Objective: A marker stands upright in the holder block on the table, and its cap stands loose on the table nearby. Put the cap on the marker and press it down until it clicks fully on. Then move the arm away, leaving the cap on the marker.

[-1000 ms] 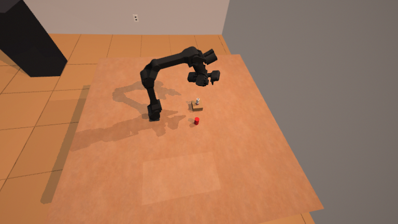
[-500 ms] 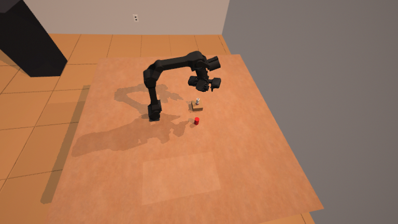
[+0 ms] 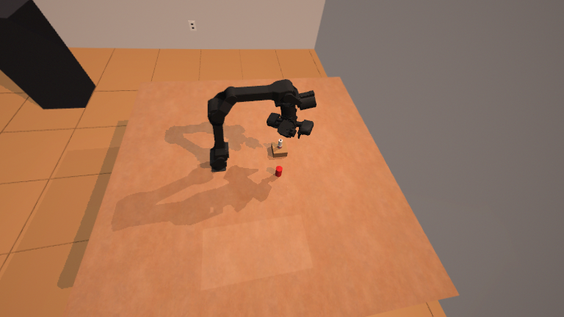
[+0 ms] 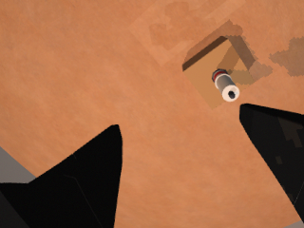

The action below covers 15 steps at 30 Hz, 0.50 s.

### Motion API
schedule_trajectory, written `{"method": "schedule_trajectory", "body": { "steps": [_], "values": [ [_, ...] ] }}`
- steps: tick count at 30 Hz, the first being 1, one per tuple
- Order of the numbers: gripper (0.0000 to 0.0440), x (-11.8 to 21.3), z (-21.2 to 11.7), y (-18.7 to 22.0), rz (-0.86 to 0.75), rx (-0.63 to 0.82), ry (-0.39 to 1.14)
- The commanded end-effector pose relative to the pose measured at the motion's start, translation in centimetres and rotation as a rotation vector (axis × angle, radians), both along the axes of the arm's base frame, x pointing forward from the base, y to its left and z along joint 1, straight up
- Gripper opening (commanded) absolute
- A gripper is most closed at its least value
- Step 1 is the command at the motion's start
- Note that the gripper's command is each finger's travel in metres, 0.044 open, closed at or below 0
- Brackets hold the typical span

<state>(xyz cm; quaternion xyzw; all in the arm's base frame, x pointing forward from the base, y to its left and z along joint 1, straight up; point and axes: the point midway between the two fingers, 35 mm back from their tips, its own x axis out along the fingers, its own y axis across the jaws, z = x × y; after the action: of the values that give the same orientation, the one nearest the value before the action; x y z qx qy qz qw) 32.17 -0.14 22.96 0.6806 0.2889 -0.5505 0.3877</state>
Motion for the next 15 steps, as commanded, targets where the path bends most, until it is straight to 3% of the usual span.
{"method": "schedule_trajectory", "body": {
  "steps": [1,15],
  "values": [
    [0.0337,-0.2,-0.7,-0.5,-0.02,0.007,0.034],
    [0.0337,-0.8,-3.0,-2.3,-0.082,0.019,0.146]
  ]
}}
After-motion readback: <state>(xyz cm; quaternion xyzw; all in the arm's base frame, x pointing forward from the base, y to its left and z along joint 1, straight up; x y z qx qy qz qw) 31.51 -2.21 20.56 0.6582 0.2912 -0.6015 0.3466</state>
